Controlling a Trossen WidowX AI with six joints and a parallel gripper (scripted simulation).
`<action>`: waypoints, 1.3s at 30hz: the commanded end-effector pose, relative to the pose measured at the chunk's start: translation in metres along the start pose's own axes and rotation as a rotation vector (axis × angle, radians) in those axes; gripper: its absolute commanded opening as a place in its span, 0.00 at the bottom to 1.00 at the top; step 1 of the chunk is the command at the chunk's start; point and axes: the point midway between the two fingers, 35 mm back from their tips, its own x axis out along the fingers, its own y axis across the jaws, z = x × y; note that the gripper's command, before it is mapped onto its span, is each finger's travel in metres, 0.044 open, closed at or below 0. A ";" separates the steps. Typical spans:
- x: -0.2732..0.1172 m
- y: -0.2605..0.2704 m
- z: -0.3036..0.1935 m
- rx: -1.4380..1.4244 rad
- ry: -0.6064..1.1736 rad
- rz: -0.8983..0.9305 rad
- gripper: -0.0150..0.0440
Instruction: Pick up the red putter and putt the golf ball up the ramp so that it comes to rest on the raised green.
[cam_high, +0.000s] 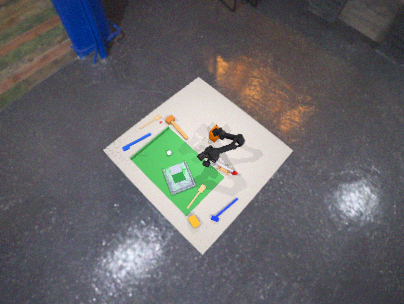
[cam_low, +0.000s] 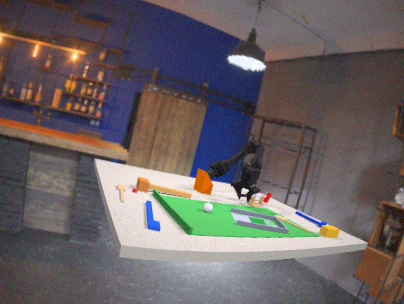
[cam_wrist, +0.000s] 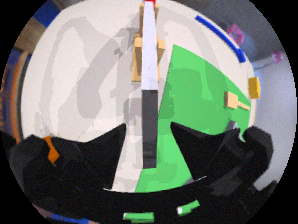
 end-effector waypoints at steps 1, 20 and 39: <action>0.000 0.000 0.000 0.000 0.000 0.000 0.64; -0.011 -0.002 0.001 0.001 0.008 -0.001 0.25; -0.096 0.000 0.024 0.007 0.004 0.004 0.25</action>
